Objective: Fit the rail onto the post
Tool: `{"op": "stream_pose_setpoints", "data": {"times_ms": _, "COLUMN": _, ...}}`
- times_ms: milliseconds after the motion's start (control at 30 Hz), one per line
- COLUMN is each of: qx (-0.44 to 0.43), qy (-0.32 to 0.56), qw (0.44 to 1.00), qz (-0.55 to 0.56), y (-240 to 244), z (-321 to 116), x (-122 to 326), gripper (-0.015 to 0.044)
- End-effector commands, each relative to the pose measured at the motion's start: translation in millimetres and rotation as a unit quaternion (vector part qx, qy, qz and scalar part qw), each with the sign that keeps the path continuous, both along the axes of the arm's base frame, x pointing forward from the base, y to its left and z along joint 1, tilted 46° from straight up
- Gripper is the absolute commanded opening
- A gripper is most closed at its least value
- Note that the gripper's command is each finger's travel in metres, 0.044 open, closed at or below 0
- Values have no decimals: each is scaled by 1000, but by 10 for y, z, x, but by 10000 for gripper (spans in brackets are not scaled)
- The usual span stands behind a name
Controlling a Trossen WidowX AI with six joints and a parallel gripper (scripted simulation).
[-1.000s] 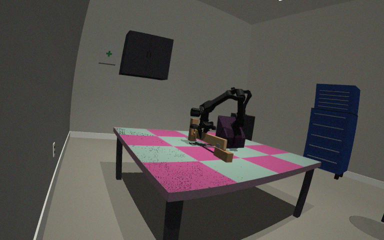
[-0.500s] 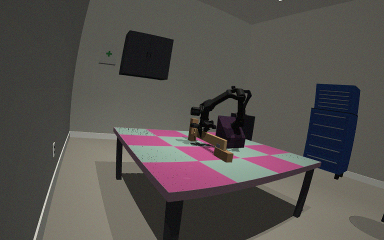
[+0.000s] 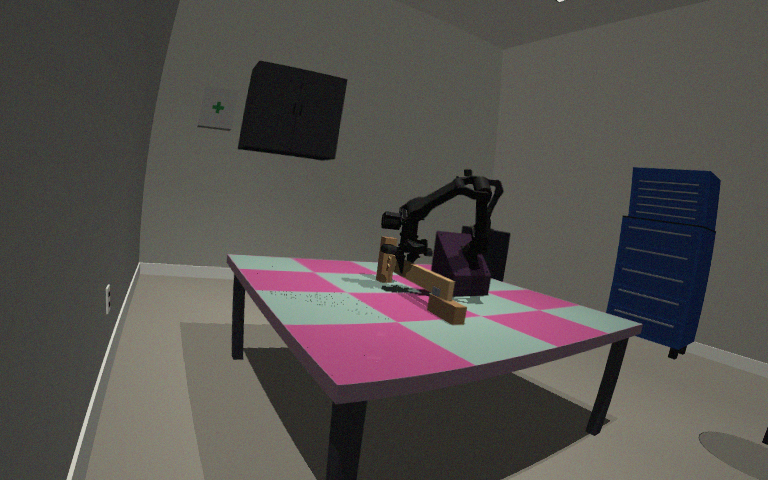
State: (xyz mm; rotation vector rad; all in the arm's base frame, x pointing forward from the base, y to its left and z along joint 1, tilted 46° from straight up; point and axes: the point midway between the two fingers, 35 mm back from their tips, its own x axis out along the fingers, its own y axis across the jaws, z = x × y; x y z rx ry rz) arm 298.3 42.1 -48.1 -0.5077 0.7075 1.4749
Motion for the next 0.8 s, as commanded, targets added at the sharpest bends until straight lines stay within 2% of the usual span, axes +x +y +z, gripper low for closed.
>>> {"op": "stream_pose_setpoints", "data": {"times_ms": 0, "qx": 3, "qy": -6, "qw": 1000, "qz": -5, "y": -12, "z": 26, "x": 37, "gripper": 0}}
{"op": "stream_pose_setpoints", "data": {"times_ms": 767, "qx": 4, "qy": -6, "qw": 1000, "qz": -5, "y": 5, "z": 15, "x": -4, "gripper": 0}}
